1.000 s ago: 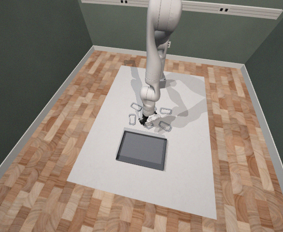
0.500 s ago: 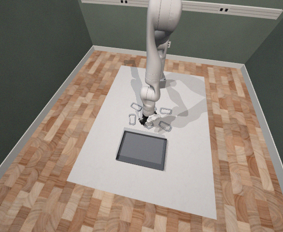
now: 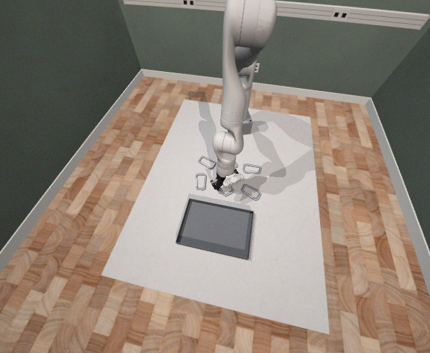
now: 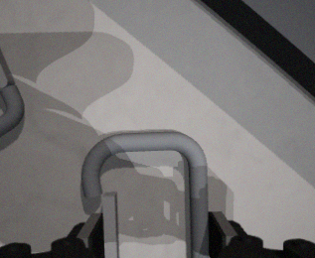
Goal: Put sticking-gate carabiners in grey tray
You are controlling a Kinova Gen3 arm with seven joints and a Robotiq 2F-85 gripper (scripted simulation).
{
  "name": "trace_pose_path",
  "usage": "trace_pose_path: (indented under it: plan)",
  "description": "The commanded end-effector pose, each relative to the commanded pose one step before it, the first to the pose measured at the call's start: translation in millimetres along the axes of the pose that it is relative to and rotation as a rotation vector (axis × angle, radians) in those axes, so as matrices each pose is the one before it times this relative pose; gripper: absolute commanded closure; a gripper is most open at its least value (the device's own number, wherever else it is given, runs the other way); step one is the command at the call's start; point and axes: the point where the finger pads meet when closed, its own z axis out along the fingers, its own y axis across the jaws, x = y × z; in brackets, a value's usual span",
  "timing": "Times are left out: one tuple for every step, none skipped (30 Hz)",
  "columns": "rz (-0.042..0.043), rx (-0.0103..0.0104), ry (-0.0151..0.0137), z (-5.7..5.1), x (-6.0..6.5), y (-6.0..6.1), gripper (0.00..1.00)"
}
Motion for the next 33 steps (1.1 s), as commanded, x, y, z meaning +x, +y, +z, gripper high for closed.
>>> trace_pose_path:
  plan:
    - [0.00010, -0.00108, 0.00122, -0.52, 0.44, 0.45, 0.39]
    - [0.00000, 0.00000, 0.00000, 0.00, 0.00, 0.00, 0.39]
    - [0.00000, 0.00000, 0.00000, 0.00, 0.00, 0.00, 0.39]
    - [0.00000, 0.00000, 0.00000, 0.00, 0.00, 0.00, 0.39]
    - [0.00000, 0.00000, 0.00000, 0.00, 0.00, 0.00, 0.39]
    - [0.00000, 0.00000, 0.00000, 0.00, 0.00, 0.00, 0.39]
    - [0.00000, 0.00000, 0.00000, 0.00, 0.00, 0.00, 0.39]
    - [0.00000, -0.00006, 0.00008, -0.04, 0.03, 0.02, 0.41]
    - [0.00000, 0.00000, 0.00000, 0.00, 0.00, 0.00, 0.41]
    - [0.00000, 0.00000, 0.00000, 0.00, 0.00, 0.00, 0.41]
    - [0.00000, 0.00000, 0.00000, 0.00, 0.00, 0.00, 0.41]
    - [0.00000, 0.00000, 0.00000, 0.00, 0.00, 0.00, 0.41]
    - [0.00000, 0.00000, 0.00000, 0.00, 0.00, 0.00, 0.41]
    - [0.00000, 0.00000, 0.00000, 0.00, 0.00, 0.00, 0.41]
    - [0.00000, 0.00000, 0.00000, 0.00, 0.00, 0.00, 0.41]
    - [0.00000, 0.00000, 0.00000, 0.00, 0.00, 0.00, 0.41]
    - [0.00000, 0.00000, 0.00000, 0.00, 0.00, 0.00, 0.41]
    - [0.00000, 0.00000, 0.00000, 0.00, 0.00, 0.00, 0.41]
    - [0.00000, 0.00000, 0.00000, 0.00, 0.00, 0.00, 0.41]
    - [0.00000, 0.00000, 0.00000, 0.00, 0.00, 0.00, 0.41]
    - [0.00000, 0.00000, 0.00000, 0.00, 0.00, 0.00, 0.41]
    - [0.00000, 0.00000, 0.00000, 0.00, 0.00, 0.00, 0.41]
    - [0.00000, 0.00000, 0.00000, 0.00, 0.00, 0.00, 0.41]
    - [0.00000, 0.00000, 0.00000, 0.00, 0.00, 0.00, 0.41]
    - [0.00001, -0.00034, 0.00056, -0.35, 0.21, 0.13, 0.41]
    - [0.00000, 0.00000, 0.00000, 0.00, 0.00, 0.00, 0.41]
    - [0.00000, 0.00000, 0.00000, 0.00, 0.00, 0.00, 0.41]
    - [0.00000, 0.00000, 0.00000, 0.00, 0.00, 0.00, 0.41]
    - [0.00000, 0.00000, 0.00000, 0.00, 0.00, 0.00, 0.41]
    - [0.00000, 0.00000, 0.00000, 0.00, 0.00, 0.00, 0.41]
    - [0.00000, 0.00000, 0.00000, 0.00, 0.00, 0.00, 0.41]
    - [0.00000, 0.00000, 0.00000, 0.00, 0.00, 0.00, 0.41]
    - [0.00000, 0.00000, 0.00000, 0.00, 0.00, 0.00, 0.41]
